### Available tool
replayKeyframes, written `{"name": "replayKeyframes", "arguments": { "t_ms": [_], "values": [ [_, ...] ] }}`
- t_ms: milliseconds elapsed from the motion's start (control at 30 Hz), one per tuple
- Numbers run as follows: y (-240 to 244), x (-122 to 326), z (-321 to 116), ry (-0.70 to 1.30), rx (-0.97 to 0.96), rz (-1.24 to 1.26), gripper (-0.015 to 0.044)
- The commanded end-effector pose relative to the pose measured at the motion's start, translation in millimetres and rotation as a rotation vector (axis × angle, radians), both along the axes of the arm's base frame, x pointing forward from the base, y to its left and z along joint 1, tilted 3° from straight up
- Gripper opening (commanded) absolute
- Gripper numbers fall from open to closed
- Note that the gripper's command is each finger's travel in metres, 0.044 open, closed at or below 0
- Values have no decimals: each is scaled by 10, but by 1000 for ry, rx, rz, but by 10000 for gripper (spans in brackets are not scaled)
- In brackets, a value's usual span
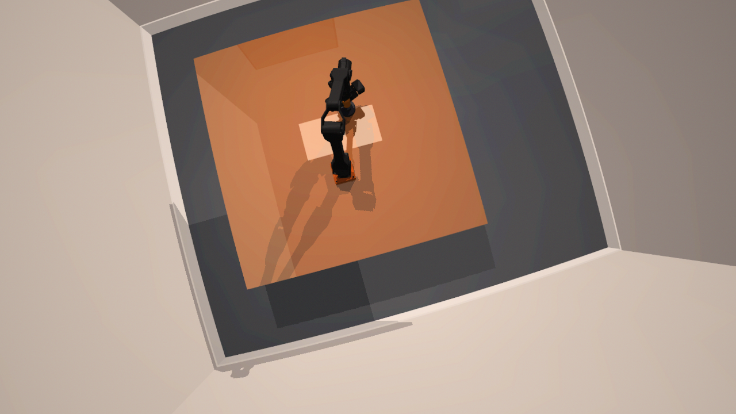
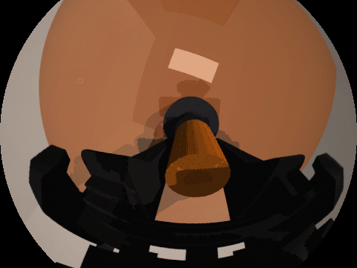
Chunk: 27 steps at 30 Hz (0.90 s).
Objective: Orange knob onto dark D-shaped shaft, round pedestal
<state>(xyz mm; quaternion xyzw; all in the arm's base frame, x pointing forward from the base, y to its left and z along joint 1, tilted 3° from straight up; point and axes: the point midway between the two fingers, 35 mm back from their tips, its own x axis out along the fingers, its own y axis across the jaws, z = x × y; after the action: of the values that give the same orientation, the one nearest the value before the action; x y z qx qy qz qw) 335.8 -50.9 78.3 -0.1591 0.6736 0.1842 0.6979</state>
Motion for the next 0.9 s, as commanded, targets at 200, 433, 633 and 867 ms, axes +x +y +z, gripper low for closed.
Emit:
{"name": "replayKeyframes", "arguments": {
  "t_ms": [200,433,633,867],
  "values": [
    [6,-34,-13,0,0,4,0],
    [9,-56,-19,0,0,4,0],
    [6,-48,8,0,0,4,0],
    [5,-55,39,-2,-2,58,0]
  ]
}}
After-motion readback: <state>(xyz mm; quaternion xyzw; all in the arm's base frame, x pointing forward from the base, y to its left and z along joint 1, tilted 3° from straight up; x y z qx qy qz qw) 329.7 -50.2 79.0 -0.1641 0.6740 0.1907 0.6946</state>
